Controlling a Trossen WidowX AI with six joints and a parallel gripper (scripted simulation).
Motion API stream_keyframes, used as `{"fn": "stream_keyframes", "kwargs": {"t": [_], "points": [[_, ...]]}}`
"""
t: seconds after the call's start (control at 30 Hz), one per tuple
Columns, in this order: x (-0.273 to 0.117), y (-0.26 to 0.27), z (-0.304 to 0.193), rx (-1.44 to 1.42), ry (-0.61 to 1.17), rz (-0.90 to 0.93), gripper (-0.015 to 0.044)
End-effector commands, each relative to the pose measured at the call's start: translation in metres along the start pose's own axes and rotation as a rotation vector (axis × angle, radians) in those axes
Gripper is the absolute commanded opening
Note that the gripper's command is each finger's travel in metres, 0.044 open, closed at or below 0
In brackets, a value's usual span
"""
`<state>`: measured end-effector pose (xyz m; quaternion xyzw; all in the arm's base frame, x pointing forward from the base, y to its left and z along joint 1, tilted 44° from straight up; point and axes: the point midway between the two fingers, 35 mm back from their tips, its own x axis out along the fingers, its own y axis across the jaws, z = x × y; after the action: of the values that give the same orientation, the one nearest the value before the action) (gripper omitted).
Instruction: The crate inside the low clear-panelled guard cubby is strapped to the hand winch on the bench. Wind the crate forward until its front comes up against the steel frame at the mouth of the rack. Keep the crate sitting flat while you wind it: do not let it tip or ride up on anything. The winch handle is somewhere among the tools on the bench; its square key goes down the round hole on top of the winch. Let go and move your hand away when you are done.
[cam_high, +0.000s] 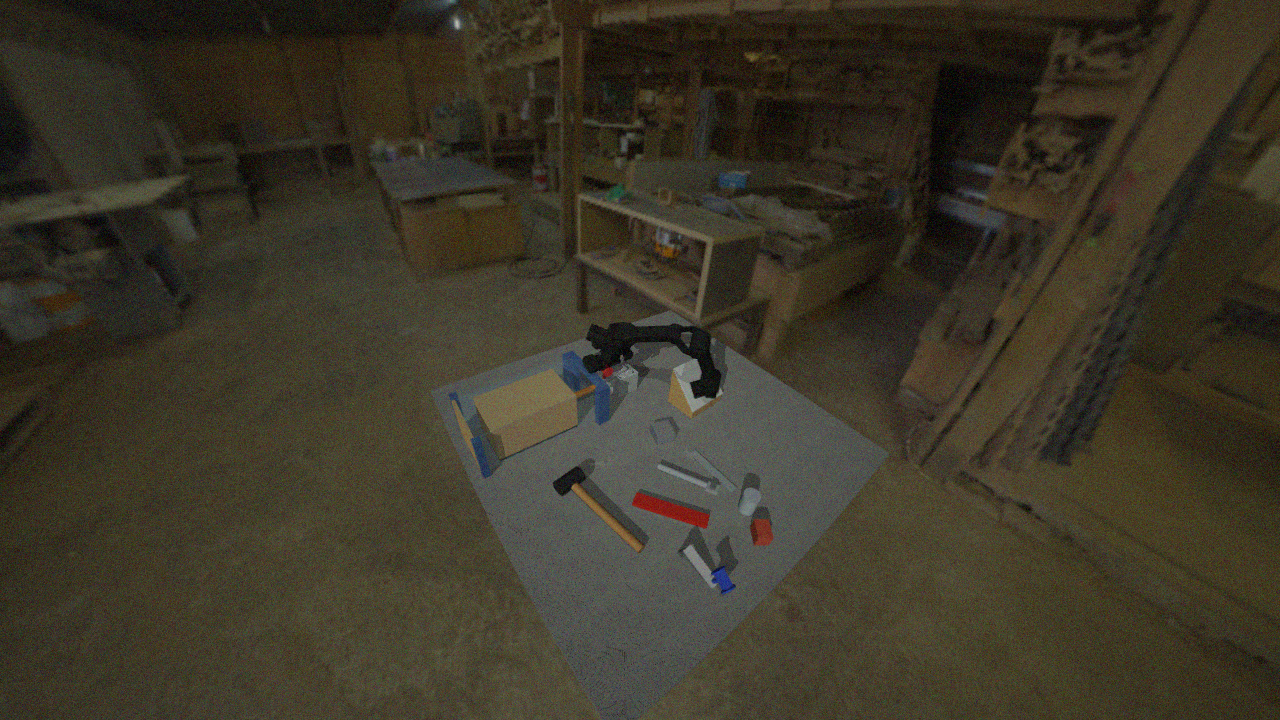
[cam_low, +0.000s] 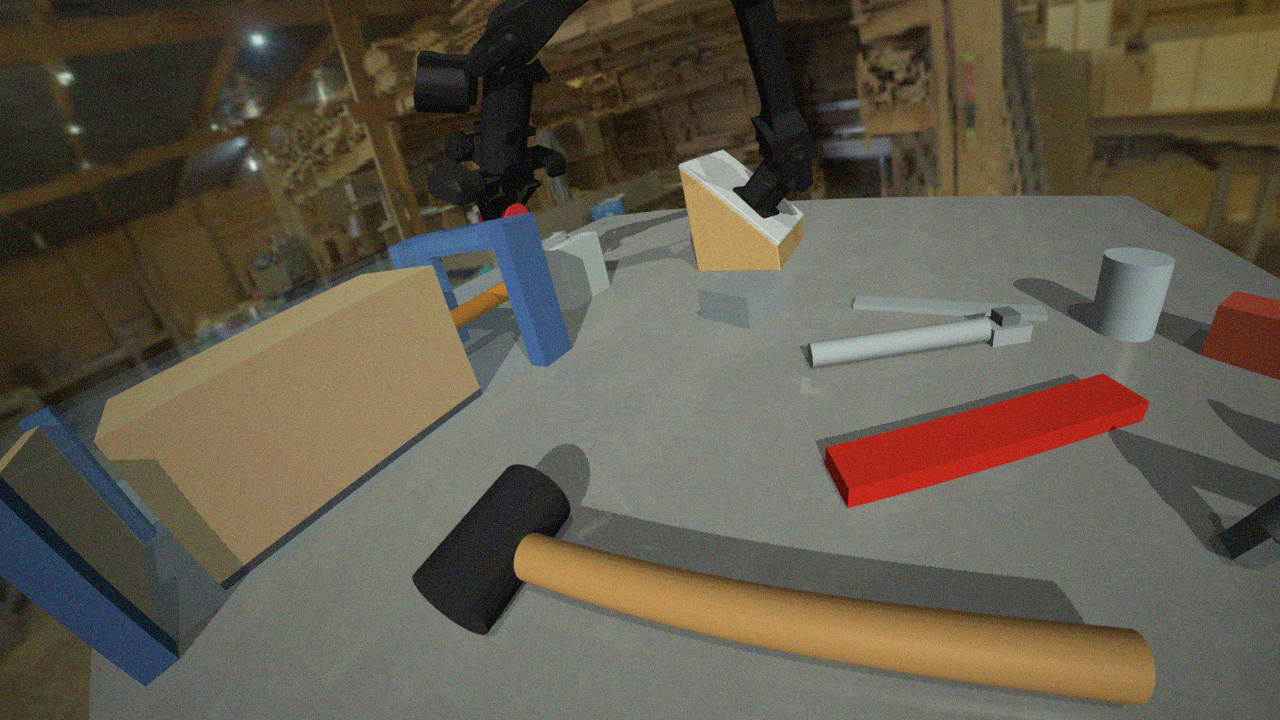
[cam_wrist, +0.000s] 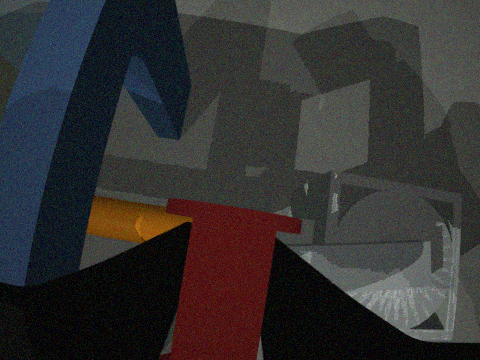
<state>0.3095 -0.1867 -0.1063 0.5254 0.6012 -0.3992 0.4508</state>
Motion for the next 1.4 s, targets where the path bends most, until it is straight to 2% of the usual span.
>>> {"fn": "stream_keyframes", "kwargs": {"t": [0.0, 1.37], "points": [[-0.003, -0.004, -0.021, -0.003, 0.04, -0.015, 0.0], [-0.022, -0.037, -0.058, -0.003, 0.043, -0.018, 0.0]]}}
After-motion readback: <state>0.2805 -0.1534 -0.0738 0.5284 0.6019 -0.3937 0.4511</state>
